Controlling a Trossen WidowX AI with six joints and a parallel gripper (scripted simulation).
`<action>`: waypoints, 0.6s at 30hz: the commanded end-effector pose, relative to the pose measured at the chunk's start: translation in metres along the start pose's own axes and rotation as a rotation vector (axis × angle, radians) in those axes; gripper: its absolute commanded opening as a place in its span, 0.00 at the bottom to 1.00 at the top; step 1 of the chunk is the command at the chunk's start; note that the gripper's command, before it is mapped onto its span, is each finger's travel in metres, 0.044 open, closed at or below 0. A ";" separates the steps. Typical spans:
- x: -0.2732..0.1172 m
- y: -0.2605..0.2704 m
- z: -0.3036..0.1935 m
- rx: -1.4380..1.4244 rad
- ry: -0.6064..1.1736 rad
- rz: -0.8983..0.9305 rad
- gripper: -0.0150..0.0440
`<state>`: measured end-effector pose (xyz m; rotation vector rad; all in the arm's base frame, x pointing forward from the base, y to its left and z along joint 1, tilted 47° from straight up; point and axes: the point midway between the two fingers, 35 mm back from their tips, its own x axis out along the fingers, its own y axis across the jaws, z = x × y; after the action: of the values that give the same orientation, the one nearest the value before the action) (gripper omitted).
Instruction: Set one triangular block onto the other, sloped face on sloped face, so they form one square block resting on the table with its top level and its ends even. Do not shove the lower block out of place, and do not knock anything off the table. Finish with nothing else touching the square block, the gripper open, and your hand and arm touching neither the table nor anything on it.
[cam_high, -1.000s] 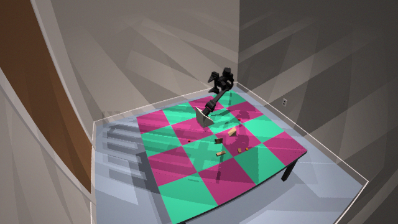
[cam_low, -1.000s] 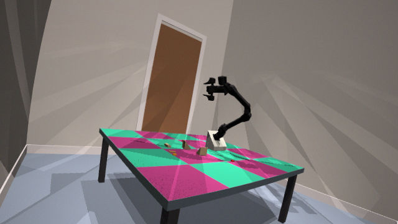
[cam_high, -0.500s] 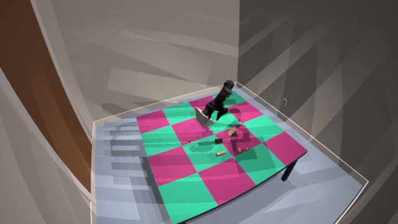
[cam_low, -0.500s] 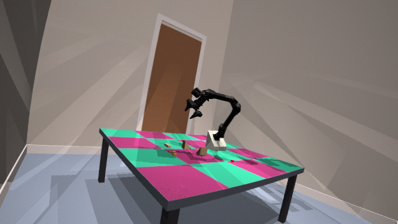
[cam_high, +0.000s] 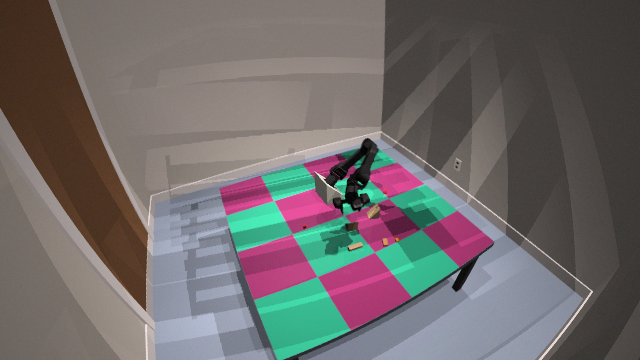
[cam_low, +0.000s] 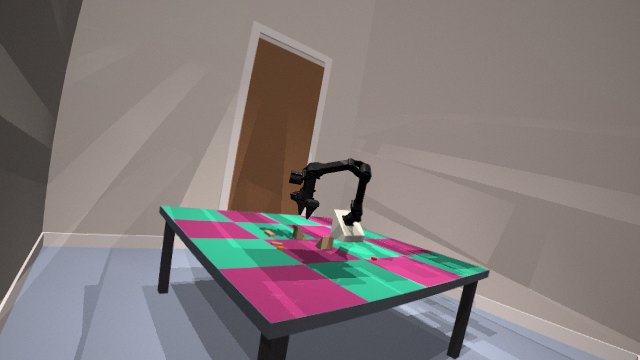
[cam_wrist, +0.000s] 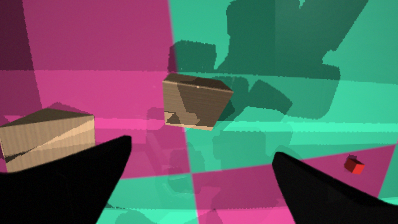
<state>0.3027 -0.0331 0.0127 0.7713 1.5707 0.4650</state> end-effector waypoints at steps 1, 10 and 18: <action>0.003 0.001 -0.001 0.024 0.010 0.016 1.00; 0.015 0.001 0.002 0.024 0.009 0.014 1.00; 0.028 0.002 0.005 0.024 0.008 0.013 1.00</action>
<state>0.3086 -0.0173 -0.0007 0.7865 1.5716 0.4607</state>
